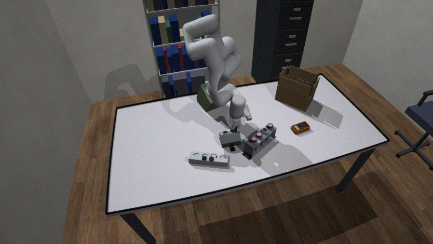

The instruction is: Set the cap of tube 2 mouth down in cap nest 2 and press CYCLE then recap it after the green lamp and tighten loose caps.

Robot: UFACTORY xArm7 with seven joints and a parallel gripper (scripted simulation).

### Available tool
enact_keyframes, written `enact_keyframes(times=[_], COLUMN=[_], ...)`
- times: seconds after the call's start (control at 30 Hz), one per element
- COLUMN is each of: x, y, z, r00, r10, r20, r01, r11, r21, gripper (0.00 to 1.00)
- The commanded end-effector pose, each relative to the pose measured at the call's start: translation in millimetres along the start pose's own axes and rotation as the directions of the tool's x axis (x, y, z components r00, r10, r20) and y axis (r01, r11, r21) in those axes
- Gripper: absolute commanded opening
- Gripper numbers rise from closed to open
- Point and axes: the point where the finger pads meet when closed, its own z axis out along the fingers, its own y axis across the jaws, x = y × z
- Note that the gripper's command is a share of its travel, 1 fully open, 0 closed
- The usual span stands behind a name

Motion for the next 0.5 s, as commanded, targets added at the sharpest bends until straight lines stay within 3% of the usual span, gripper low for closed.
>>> enact_keyframes(times=[0.0, 0.47], x=[-0.1, -0.1], y=[0.8, 1.5], z=[-0.3, 2.3], r00=[1.0, 1.0], r10=[0.0, 0.0], r20=[0.0, 0.0], r01=[0.0, 0.0], r11=[1.0, 1.0], r21=[-0.002, -0.002], gripper=[0.0, 0.0])
